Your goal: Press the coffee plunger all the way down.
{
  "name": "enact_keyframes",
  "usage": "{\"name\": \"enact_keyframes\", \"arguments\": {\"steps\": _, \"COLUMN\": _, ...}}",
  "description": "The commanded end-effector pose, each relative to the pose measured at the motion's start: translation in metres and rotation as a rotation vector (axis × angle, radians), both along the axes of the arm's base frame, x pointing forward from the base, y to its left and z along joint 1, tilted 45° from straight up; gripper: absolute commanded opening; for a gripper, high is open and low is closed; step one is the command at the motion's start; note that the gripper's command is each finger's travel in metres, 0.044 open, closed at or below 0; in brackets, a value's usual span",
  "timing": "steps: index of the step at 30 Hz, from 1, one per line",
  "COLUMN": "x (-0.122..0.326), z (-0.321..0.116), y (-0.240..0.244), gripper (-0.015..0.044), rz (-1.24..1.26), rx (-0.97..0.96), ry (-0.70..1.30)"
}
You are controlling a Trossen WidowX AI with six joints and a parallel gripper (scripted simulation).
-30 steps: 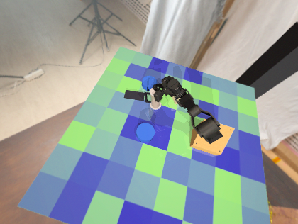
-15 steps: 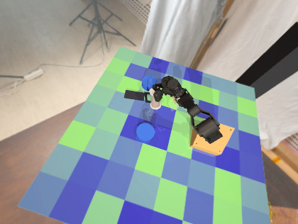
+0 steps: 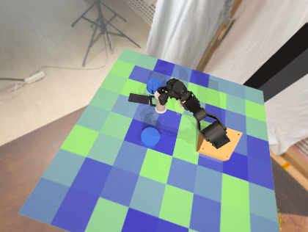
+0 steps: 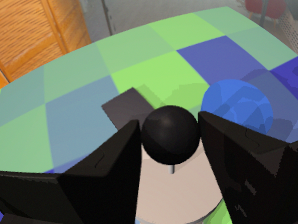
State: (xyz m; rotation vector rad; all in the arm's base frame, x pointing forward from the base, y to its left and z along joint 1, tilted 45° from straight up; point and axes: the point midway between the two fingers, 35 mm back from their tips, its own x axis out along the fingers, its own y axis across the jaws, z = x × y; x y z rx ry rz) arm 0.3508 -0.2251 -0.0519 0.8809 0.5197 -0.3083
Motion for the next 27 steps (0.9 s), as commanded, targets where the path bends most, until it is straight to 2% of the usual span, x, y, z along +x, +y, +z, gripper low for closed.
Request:
{"name": "enact_keyframes", "arguments": {"steps": 1, "x": 0.0008, "z": -0.0051, "y": 0.0050, "gripper": 0.0129, "rz": 0.007, "rx": 0.019, "ry": 0.011}}
{"name": "enact_keyframes", "arguments": {"steps": 27, "x": 0.0034, "z": -0.0052, "y": 0.0031, "gripper": 0.0129, "rz": 0.007, "rx": 0.019, "ry": 0.010}}
